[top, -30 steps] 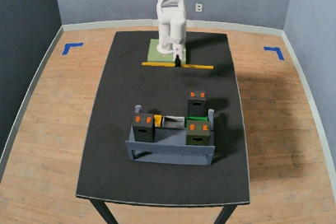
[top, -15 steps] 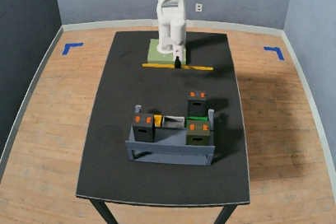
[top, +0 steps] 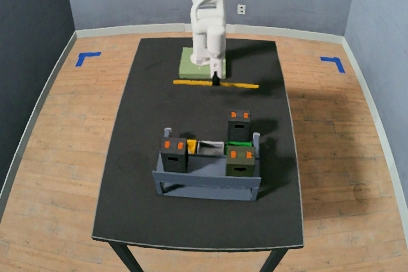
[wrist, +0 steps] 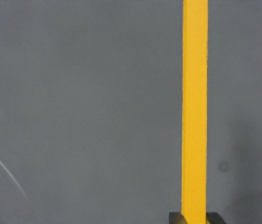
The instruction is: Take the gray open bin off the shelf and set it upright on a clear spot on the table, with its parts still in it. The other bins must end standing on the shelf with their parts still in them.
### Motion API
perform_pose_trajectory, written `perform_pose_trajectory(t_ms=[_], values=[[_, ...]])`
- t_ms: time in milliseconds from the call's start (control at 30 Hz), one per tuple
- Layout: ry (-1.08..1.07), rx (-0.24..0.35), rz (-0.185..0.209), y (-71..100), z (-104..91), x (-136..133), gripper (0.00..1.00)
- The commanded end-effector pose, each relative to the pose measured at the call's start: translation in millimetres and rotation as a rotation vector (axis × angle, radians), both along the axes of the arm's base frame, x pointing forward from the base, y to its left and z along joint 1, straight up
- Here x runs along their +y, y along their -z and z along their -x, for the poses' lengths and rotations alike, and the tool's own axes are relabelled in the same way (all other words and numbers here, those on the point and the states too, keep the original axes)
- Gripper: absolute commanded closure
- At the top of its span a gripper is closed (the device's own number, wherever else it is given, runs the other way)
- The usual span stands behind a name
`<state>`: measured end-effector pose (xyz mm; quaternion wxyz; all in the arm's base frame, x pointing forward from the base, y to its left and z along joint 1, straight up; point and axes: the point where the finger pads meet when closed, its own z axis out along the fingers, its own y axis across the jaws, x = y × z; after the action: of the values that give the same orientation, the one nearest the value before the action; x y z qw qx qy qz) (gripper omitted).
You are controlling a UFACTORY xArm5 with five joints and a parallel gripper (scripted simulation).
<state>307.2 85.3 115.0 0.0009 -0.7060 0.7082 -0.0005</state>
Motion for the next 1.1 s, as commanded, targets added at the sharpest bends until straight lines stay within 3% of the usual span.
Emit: perform_pose_trajectory(t_ms=[0, 1067], values=[[0.0, -0.005, 0.002, 2.2, -1.6, 0.4, 1.0], [0.0, -0.005, 0.002, 37.6, -1.8, 0.4, 1.0]])
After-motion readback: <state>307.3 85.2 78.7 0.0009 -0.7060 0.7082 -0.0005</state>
